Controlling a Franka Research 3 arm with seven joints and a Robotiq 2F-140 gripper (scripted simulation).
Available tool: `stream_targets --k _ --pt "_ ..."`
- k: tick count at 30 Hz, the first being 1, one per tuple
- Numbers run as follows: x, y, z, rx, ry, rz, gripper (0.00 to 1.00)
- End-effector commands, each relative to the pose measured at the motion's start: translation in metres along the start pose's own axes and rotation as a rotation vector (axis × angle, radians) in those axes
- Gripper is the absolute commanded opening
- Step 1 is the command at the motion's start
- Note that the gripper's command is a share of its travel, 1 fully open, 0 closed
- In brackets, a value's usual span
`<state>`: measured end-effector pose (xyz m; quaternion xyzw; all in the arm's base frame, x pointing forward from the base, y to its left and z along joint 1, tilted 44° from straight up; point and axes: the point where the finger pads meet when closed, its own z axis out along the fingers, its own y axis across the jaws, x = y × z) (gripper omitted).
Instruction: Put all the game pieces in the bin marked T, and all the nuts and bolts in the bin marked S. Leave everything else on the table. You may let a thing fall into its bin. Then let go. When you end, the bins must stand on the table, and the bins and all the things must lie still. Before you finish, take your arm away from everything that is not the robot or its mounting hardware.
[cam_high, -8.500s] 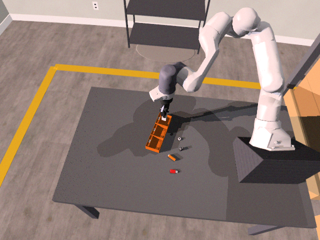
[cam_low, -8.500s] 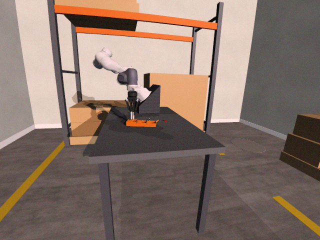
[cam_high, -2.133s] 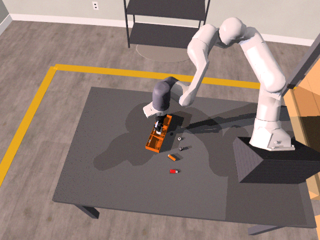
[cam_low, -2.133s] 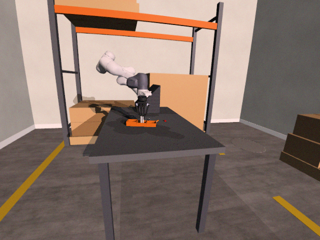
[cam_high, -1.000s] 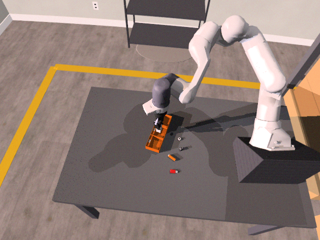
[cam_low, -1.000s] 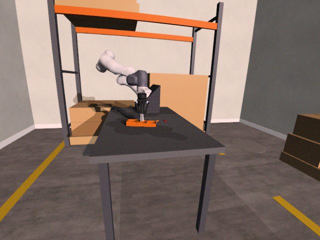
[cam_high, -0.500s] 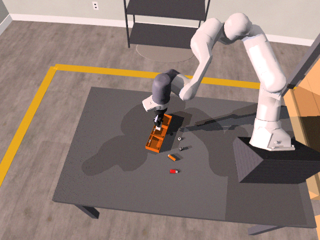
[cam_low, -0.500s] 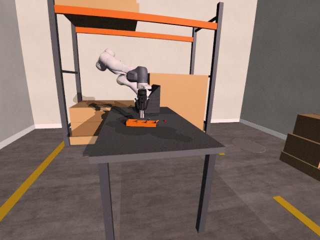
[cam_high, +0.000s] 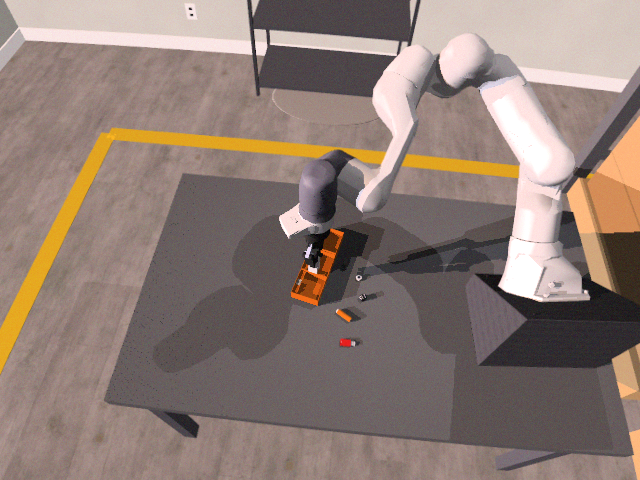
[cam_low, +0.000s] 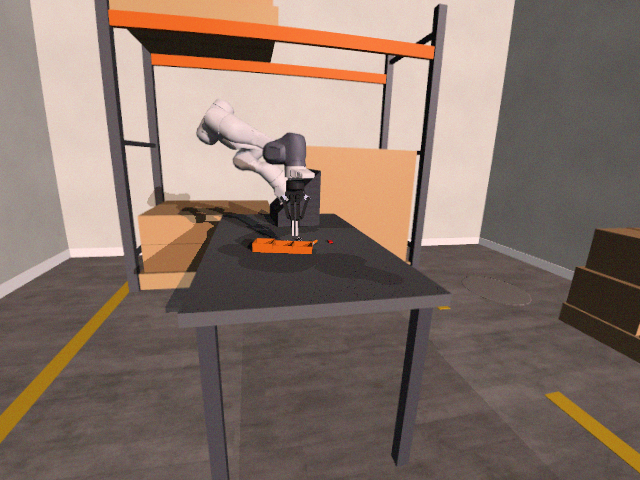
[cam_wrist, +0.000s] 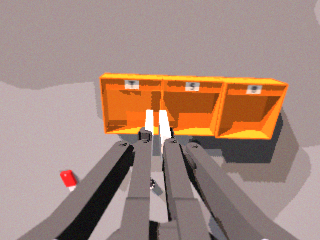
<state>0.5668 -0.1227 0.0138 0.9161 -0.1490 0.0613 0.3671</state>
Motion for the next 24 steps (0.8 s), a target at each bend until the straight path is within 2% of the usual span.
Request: stream_targets --k 1,7,16,24 --pt "0.002 -0.009 0.000 -0.010 0.001 0.022 0.05" --pt "0.001 -0.038 0.001 -0.010 0.001 0.022 0.05" --pt "0.001 -0.038 0.014 -0.010 0.001 0.022 0.05" --pt "0.001 -0.038 0.035 -0.010 0.001 0.022 0.05"
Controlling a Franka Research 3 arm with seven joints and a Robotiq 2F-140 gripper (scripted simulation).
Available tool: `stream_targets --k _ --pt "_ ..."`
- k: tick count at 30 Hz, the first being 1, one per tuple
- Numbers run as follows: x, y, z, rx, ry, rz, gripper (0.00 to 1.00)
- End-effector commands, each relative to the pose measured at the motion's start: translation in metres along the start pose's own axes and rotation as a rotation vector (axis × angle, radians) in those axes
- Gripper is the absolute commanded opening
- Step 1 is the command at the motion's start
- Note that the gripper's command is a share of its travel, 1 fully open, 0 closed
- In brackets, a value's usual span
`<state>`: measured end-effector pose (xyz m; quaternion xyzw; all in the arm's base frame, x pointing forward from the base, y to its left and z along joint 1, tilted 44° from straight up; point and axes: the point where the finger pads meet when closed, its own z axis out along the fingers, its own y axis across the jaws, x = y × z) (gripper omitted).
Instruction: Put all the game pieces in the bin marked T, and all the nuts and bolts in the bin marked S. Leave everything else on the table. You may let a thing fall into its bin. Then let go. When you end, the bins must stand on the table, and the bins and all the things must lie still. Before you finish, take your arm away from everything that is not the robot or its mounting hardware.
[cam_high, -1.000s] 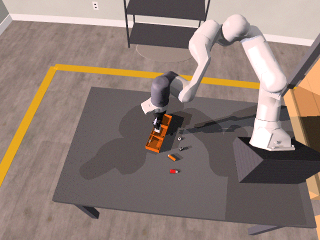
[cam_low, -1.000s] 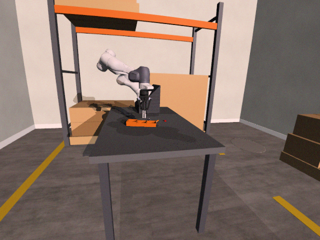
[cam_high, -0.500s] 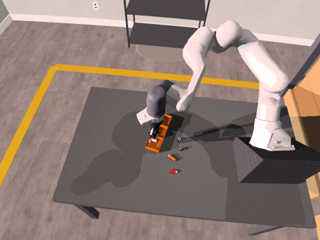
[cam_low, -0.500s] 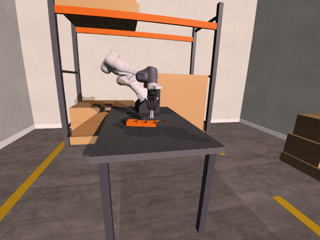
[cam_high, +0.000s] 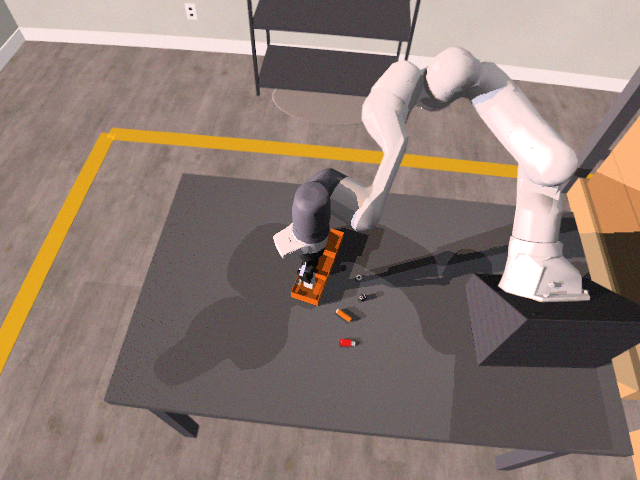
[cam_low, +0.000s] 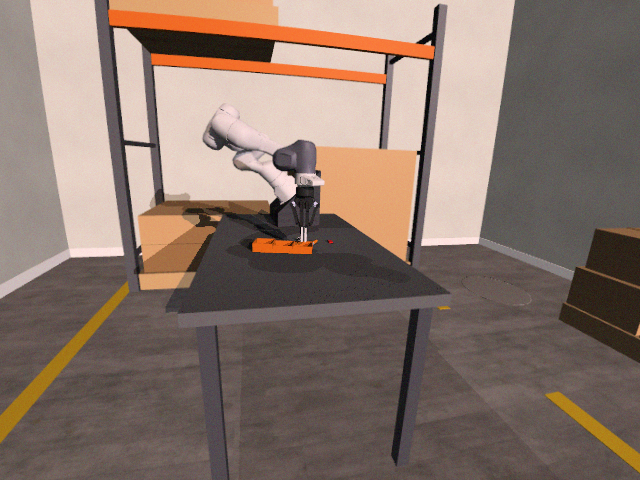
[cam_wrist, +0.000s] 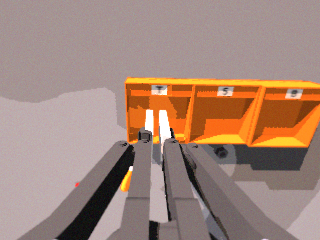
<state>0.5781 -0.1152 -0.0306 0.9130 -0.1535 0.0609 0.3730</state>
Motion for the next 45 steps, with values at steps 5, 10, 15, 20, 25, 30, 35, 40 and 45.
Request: stream_targets --k 5,10,15,20,25,30,35,40,45 --pt "0.002 0.000 0.022 0.004 0.003 0.014 0.05" --pt "0.002 0.000 0.026 0.004 0.003 0.014 0.05" --pt "0.002 0.000 0.026 0.004 0.003 0.014 0.05" --pt "0.002 0.000 0.026 0.004 0.003 0.014 0.05" --pt "0.002 0.000 0.026 0.004 0.003 0.014 0.05" --pt "0.002 0.000 0.026 0.004 0.003 0.014 0.05" --pt "0.002 0.000 0.026 0.004 0.003 0.014 0.05" --pt "0.002 0.000 0.026 0.004 0.003 0.014 0.05" --pt "0.002 0.000 0.026 0.004 0.003 0.014 0.05"
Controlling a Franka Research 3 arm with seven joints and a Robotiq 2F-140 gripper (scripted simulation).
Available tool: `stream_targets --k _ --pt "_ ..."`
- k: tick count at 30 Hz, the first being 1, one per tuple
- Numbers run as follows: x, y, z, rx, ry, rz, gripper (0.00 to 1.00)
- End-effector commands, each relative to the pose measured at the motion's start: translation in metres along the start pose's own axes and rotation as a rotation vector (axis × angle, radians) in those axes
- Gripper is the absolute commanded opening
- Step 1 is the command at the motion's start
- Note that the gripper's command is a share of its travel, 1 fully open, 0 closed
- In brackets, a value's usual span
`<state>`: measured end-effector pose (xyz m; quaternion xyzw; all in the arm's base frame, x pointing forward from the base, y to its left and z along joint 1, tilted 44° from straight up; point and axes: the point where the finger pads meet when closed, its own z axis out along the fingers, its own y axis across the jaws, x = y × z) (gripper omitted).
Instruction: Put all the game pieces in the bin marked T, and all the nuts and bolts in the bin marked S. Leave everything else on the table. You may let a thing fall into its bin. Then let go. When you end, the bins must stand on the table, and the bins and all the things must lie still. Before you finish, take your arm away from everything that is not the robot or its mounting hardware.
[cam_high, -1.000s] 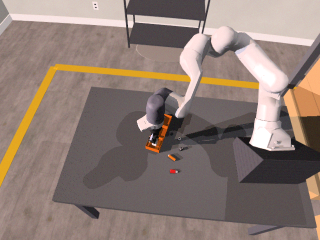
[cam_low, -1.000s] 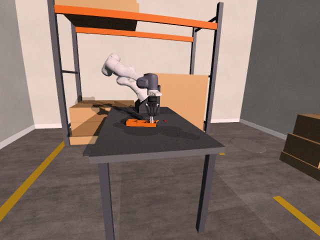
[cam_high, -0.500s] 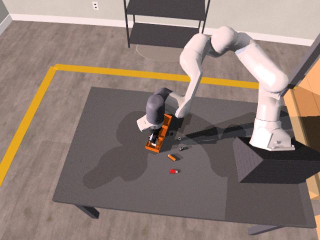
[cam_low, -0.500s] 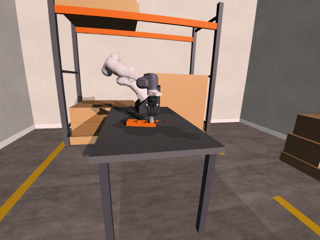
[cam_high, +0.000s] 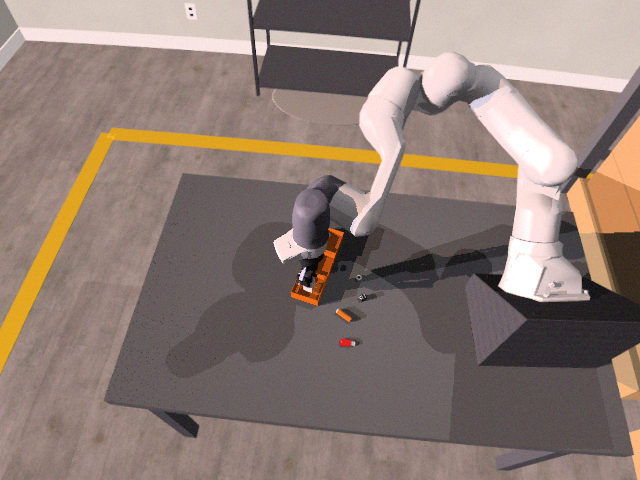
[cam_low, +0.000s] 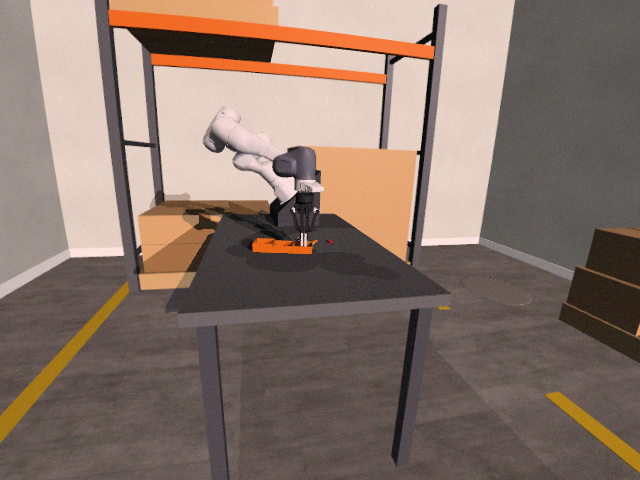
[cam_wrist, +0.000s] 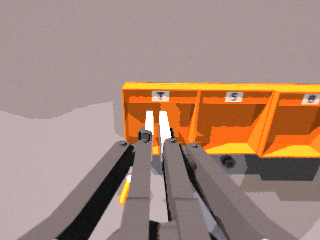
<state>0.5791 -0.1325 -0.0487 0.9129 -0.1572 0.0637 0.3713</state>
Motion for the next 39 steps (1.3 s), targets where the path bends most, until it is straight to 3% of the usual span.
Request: stream_targets --k 1,16,39 --pt "0.001 0.000 0.001 0.000 0.001 0.005 0.05" --pt "0.001 0.000 0.001 0.000 0.001 0.005 0.05" --pt "0.001 0.000 -0.027 0.000 0.001 0.005 0.05"
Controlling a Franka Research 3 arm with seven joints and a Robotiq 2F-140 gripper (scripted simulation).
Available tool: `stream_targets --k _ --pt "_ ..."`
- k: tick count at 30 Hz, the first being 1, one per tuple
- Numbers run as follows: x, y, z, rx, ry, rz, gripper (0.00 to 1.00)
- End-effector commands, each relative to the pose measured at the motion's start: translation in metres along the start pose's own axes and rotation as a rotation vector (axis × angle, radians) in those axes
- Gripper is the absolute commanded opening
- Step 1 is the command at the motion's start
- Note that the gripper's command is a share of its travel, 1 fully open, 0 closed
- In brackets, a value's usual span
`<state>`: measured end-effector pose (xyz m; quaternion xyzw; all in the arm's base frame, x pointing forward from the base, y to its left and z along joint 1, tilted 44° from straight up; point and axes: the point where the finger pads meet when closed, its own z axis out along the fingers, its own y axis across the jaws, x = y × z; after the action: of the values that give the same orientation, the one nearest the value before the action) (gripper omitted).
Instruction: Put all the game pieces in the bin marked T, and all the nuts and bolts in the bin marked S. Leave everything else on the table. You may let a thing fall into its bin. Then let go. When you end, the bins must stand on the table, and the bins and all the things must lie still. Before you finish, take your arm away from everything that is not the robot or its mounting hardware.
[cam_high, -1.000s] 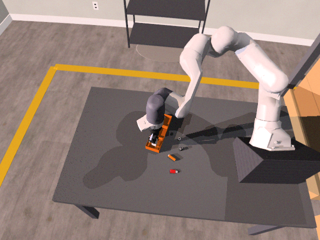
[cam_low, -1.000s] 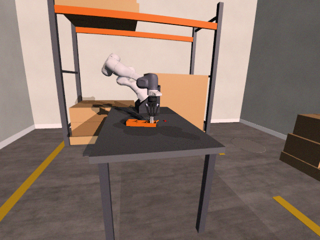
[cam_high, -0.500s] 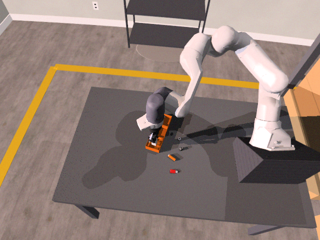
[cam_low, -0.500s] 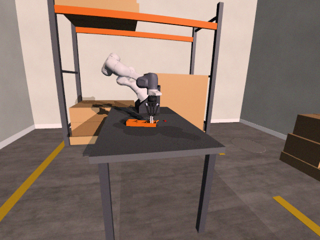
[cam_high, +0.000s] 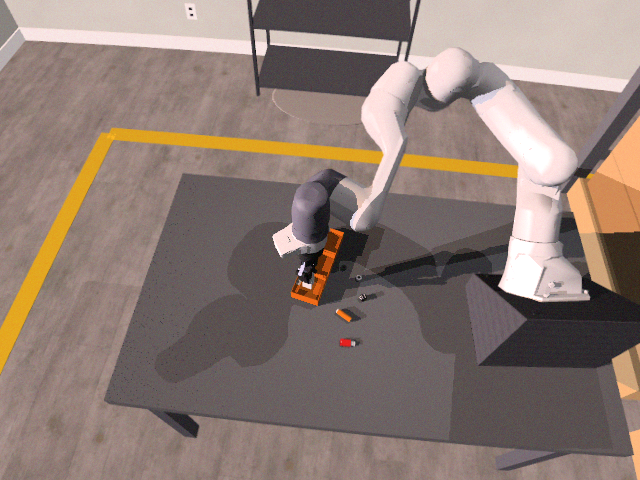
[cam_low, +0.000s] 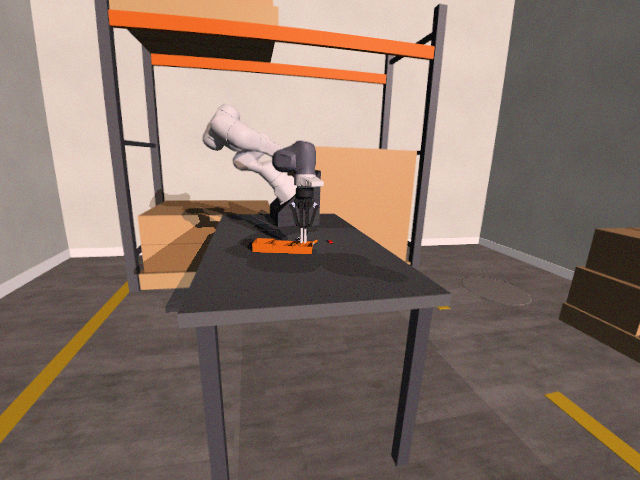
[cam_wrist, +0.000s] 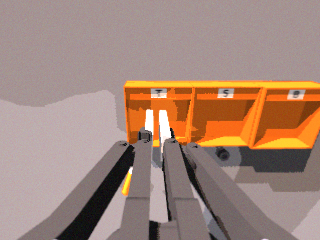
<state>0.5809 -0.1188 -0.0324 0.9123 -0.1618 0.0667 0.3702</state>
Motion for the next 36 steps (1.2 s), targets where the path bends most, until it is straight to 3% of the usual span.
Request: stream_targets --k 1,8,19,25,27,35,36 --pt "-0.001 0.000 -0.007 -0.002 -0.001 -0.006 0.05" --pt "-0.001 0.000 -0.030 -0.002 -0.001 -0.006 0.05" --pt "-0.001 0.000 -0.030 -0.002 -0.001 -0.006 0.05" --pt "-0.001 -0.001 -0.080 -0.002 -0.001 -0.006 0.05" --pt "-0.001 -0.001 -0.080 -0.002 -0.001 -0.006 0.05" --pt "-0.001 -0.001 -0.147 -0.002 -0.001 -0.006 0.05" --pt "-0.001 -0.001 -0.148 -0.002 -0.001 -0.006 0.05"
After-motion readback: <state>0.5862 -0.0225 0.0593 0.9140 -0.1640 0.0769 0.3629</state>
